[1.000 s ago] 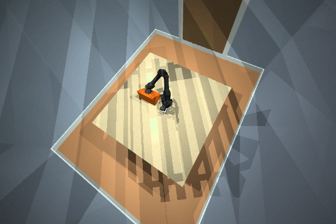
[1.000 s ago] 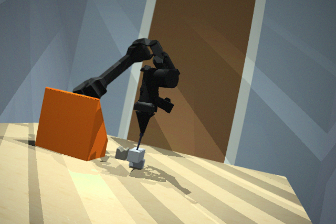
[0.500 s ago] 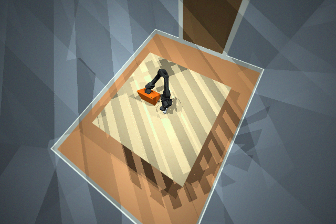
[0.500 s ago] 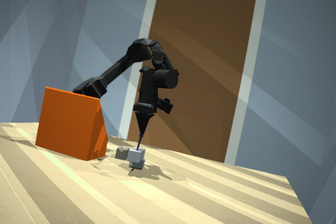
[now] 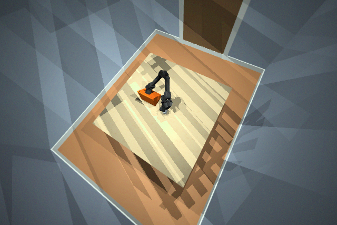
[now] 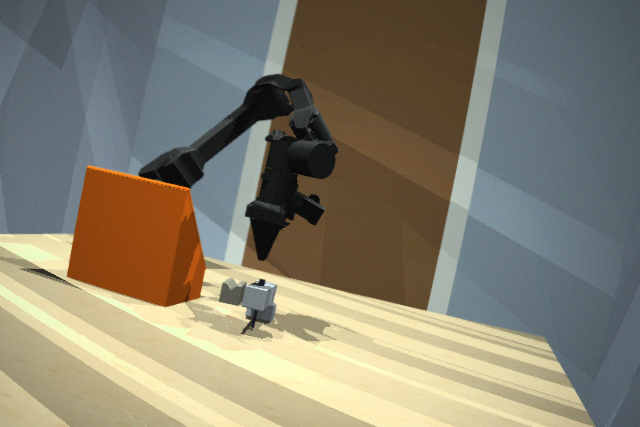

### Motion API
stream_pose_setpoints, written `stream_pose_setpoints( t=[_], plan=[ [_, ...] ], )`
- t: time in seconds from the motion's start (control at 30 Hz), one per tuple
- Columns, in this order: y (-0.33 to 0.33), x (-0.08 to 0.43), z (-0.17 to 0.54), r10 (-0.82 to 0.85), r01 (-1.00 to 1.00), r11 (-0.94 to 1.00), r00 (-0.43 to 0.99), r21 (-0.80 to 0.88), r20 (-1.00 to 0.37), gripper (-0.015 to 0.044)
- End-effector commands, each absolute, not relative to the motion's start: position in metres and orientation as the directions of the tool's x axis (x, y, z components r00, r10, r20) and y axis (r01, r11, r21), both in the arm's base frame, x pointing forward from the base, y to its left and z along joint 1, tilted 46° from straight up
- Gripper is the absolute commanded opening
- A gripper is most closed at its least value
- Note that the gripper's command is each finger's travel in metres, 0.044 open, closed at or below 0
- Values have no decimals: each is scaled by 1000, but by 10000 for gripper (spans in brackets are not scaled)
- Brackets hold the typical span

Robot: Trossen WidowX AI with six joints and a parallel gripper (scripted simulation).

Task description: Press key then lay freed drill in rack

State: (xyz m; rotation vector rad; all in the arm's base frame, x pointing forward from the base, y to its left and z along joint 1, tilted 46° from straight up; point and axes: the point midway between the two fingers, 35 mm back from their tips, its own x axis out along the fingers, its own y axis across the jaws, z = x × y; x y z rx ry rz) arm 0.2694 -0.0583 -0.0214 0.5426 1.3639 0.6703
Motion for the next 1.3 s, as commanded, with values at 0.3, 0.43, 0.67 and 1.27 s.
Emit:
stream_pose_setpoints(
  t=[0.3,0.43,0.67,1.27],
  plan=[
    [-61,282,17,685,-396,692,96,603,-722,420],
    [0,286,27,675,-778,510,97,367,-731,440],
    [93,262,44,711,-990,-13,88,-138,-698,440],
    [95,261,44,712,-988,-27,88,-152,-696,440]
  ],
)
